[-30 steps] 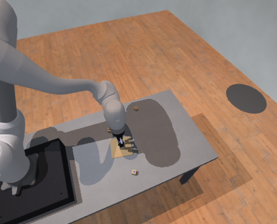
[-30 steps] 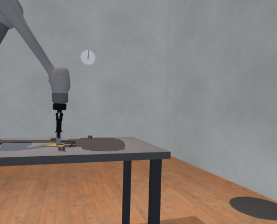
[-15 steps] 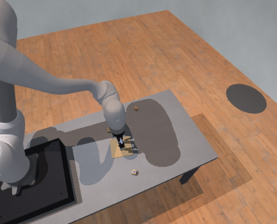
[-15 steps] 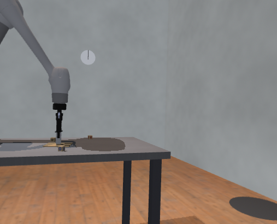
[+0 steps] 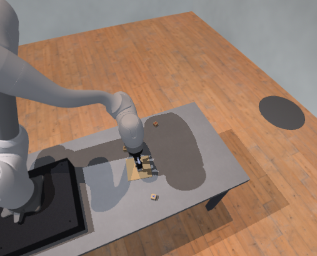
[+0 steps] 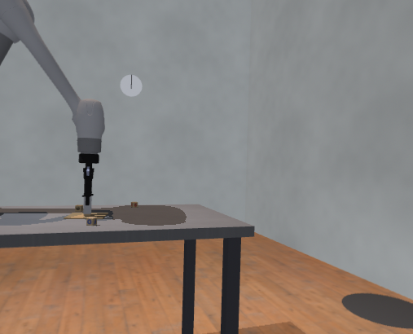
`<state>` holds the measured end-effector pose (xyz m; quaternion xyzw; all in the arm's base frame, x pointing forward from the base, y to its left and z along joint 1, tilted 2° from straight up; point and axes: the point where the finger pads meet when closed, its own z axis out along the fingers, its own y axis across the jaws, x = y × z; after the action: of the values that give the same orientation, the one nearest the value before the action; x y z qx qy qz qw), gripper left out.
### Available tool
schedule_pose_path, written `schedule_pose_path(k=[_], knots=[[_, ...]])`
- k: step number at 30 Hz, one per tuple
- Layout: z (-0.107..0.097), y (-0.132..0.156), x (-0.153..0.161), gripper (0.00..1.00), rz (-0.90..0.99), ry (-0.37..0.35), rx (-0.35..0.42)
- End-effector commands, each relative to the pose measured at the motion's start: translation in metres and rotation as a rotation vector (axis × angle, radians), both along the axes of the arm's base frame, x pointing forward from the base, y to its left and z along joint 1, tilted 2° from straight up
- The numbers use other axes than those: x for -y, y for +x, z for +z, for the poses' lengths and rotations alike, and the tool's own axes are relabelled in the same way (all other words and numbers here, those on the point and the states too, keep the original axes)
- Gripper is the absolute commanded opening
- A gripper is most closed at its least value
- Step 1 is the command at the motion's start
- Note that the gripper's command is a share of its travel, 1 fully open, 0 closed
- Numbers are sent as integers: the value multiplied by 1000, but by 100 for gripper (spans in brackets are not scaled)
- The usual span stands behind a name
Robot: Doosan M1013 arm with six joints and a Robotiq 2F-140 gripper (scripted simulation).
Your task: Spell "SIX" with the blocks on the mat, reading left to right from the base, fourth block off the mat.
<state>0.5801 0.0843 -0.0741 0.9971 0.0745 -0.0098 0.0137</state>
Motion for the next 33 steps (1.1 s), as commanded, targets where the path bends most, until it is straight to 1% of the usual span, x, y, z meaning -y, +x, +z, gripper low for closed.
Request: schedule_pose_path(k=[1,5,7,12,16,20,25,26,33], knots=[[13,2,2,25,-8,-1,2],[33,2,1,25,-8,-1,2],[33,2,1,25,-8,-1,2],[60,2,1,25,-8,-1,2],[77,3,0,25,-8,-1,2],[84,3,0,25,-8,-1,2],[85,3,0,25,-8,-1,2],[85,3,0,100,-8,-1,2],[85,3,0,100,-8,-1,2]])
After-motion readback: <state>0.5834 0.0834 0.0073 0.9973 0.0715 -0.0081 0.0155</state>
